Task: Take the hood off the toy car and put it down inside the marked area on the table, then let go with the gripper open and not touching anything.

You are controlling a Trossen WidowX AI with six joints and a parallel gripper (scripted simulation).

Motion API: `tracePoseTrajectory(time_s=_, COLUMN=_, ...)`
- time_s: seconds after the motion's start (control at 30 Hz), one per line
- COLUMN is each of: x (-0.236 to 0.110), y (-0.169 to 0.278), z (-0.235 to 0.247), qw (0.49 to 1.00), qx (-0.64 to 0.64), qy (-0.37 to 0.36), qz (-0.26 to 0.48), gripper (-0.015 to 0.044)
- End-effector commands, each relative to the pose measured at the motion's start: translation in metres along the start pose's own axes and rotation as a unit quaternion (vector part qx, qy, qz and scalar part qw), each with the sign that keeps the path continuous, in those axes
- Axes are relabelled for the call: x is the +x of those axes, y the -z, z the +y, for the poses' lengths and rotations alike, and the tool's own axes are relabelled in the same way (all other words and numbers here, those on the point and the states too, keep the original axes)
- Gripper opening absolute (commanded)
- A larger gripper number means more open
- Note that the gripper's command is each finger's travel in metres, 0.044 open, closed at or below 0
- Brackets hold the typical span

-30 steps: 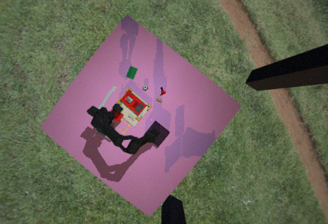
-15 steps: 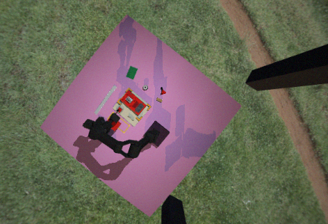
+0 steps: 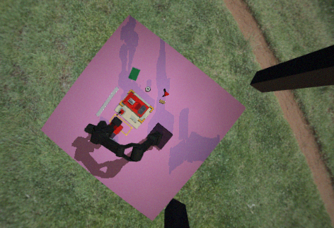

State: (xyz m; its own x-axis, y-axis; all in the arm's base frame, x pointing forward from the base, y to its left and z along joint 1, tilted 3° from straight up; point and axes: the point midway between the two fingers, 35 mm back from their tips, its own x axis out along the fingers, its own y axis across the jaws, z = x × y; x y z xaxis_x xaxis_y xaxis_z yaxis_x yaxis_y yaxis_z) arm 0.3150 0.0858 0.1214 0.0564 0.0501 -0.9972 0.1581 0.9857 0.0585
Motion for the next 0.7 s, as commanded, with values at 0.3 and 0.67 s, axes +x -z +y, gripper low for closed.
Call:
tracePoseTrajectory(time_s=0.3, x=0.011, y=-0.001, z=0.0, qw=1.0, qx=0.002, qy=0.001, qz=0.0, gripper=0.0)
tracePoseTrajectory(time_s=0.67, x=0.02, y=-0.001, z=0.0, qw=1.0, qx=0.002, qy=0.001, qz=0.0, gripper=0.0)
